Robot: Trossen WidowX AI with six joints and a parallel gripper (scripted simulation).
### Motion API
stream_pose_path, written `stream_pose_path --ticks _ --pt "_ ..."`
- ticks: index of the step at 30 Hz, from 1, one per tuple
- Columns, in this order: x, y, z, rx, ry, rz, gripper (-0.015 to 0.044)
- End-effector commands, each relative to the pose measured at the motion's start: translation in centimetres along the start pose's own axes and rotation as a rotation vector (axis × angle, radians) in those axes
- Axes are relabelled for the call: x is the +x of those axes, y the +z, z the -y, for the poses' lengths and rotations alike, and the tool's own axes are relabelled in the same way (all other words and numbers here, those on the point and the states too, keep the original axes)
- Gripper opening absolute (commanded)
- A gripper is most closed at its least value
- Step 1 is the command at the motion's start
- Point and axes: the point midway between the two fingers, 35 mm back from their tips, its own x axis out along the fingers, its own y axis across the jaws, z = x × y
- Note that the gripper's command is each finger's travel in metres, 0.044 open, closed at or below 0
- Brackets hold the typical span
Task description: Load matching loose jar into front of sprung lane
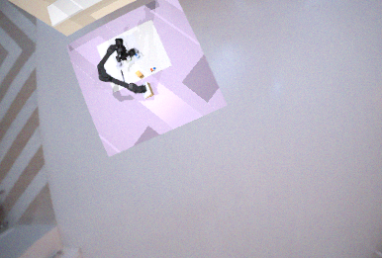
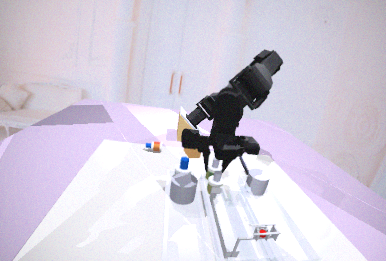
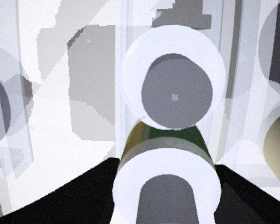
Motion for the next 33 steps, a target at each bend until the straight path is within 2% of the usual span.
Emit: stream_pose_path --ticks 1,33 --pt "0.21 0.27 -0.21 -0.007 0.007 0.009 0.0000" --pt "1.12 0.14 -0.23 -0.007 0.007 0.009 0.0000"
